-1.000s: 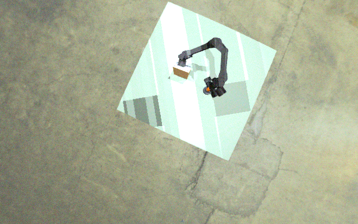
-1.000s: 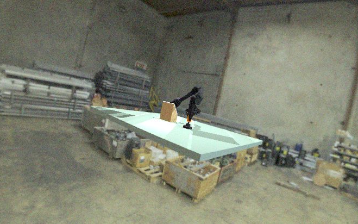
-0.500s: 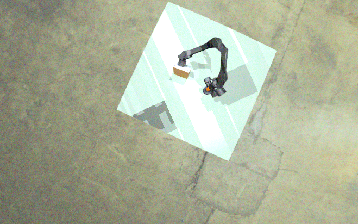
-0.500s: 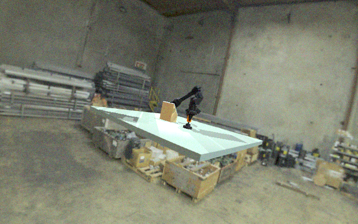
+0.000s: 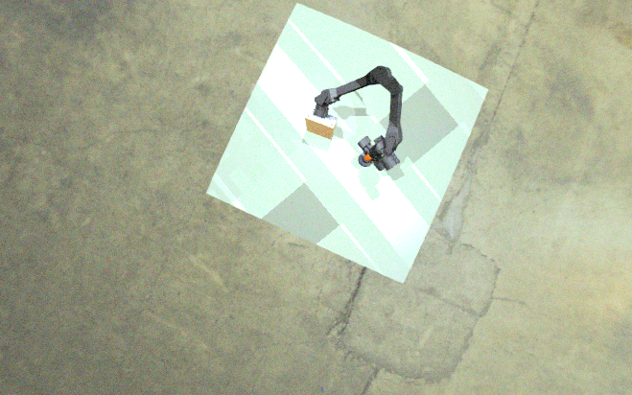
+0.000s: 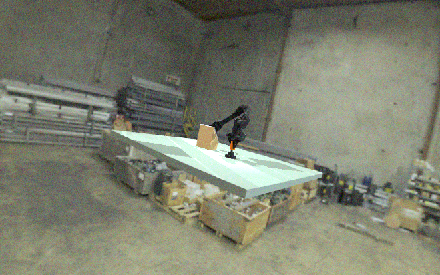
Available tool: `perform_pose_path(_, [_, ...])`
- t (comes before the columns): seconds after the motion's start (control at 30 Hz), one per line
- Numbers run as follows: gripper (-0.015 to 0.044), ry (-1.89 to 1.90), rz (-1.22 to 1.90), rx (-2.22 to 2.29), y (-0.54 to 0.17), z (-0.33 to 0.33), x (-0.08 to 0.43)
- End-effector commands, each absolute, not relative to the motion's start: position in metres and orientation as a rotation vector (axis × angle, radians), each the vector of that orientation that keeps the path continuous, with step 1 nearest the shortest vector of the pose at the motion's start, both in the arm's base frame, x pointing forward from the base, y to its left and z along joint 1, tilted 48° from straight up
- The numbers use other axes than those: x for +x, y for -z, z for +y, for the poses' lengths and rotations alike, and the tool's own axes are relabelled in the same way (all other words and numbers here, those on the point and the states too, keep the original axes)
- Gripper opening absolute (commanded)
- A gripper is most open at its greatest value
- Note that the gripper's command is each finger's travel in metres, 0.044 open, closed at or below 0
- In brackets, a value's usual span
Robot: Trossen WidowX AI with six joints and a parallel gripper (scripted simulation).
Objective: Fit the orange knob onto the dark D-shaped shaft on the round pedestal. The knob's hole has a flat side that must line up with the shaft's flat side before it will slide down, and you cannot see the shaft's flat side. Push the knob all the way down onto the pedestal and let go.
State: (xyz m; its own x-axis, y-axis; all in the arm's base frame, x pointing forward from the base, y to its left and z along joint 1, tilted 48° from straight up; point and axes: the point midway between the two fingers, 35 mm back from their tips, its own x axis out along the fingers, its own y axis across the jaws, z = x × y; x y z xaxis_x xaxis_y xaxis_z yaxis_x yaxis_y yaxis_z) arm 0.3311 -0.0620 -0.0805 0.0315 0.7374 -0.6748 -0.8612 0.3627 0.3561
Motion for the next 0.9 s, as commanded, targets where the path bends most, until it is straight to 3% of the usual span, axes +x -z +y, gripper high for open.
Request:
perform_pose_path(0.0, [0.0, -1.239, 0.908, -0.174, 0.0814, -0.0634, 0.3308])
perform_pose_path(0.87, [0.0, -1.251, 0.893, -0.195, 0.0786, -0.0634, 0.3326])
